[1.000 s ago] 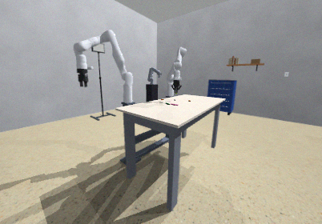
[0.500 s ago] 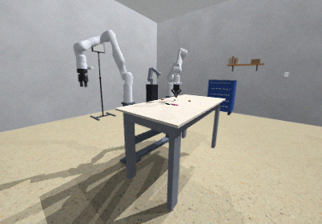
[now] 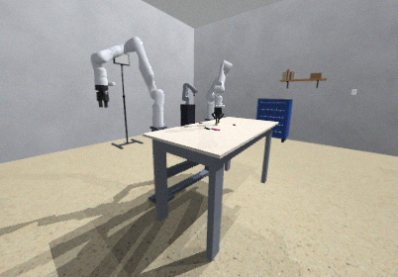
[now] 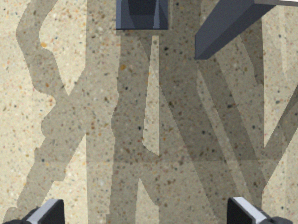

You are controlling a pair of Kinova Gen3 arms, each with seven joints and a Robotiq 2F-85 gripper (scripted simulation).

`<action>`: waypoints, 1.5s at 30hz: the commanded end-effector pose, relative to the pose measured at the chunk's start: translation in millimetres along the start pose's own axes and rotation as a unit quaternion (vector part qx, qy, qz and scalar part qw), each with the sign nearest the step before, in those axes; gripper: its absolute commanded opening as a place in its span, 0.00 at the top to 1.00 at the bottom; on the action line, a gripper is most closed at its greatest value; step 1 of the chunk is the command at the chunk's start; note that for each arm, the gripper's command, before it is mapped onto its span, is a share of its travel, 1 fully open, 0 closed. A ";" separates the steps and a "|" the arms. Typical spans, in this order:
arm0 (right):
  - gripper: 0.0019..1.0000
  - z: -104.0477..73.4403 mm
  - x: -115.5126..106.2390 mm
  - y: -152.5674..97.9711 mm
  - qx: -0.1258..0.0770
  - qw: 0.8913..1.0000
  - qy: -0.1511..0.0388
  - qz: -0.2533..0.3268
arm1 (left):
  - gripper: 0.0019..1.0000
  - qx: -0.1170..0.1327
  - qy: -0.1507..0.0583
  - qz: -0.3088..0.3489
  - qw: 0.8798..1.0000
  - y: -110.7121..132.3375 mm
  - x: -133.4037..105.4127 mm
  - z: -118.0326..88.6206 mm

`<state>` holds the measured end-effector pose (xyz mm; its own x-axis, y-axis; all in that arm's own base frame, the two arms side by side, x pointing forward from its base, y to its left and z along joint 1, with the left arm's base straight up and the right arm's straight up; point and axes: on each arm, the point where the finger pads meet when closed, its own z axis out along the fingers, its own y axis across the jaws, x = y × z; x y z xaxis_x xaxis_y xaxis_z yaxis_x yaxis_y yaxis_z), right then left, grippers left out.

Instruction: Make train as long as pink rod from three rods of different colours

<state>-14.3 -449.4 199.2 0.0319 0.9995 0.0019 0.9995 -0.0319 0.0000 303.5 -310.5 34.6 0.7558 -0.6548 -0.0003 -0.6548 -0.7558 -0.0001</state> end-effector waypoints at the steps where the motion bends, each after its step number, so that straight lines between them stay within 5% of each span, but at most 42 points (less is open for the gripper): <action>1: 0.00 -0.8 -0.4 0.0 0.000 1.000 -0.001 0.000 | 0.83 0.000 0.001 0.000 1.000 0.0 0.6 -0.5; 45: 0.00 -0.8 -0.4 0.0 0.000 1.000 -0.001 0.000 | 0.83 0.000 0.001 0.000 1.000 0.0 0.6 5.8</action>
<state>-14.3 -449.4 199.2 0.0319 0.9995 0.0019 0.9995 -0.0319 0.0000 303.5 -310.5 30.3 0.7558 -0.6548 -0.0003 -0.6548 -0.7558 -0.0001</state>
